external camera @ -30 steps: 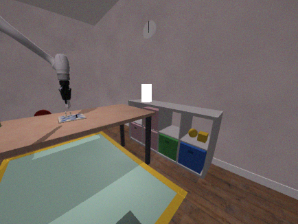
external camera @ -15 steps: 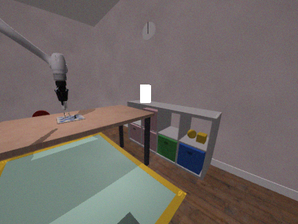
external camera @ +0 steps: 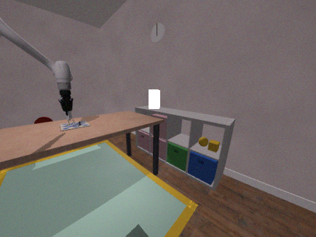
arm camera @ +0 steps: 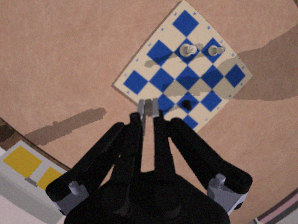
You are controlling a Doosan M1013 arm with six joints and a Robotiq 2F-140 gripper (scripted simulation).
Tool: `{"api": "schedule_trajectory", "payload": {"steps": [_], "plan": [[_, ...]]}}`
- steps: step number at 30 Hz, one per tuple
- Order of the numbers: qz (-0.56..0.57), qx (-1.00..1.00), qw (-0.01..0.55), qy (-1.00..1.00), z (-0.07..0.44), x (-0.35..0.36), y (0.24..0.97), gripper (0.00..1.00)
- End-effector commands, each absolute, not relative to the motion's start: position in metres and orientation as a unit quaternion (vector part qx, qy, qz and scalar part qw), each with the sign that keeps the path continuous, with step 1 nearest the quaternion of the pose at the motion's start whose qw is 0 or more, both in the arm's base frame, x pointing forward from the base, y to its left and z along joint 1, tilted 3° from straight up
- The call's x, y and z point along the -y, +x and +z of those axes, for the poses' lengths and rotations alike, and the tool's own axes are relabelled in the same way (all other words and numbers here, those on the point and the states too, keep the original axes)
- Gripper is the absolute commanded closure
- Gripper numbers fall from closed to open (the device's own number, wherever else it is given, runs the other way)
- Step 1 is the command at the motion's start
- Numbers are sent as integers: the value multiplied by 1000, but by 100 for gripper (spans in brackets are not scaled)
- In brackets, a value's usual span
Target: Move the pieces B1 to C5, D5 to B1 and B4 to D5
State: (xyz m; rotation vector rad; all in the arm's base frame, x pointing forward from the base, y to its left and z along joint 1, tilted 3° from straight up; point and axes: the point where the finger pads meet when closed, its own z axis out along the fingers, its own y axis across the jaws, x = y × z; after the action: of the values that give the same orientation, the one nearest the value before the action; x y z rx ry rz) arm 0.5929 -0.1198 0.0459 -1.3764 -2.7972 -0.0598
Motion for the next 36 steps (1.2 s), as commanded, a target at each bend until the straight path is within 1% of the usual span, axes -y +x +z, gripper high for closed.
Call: {"api": "schedule_trajectory", "payload": {"steps": [1, 16, 36], "plan": [[-19, 897, 12, -441, 35, 119, 593, 100], [-19, 897, 12, -441, -13, 117, 593, 100], [-19, 897, 12, -441, -16, 117, 593, 100]]}}
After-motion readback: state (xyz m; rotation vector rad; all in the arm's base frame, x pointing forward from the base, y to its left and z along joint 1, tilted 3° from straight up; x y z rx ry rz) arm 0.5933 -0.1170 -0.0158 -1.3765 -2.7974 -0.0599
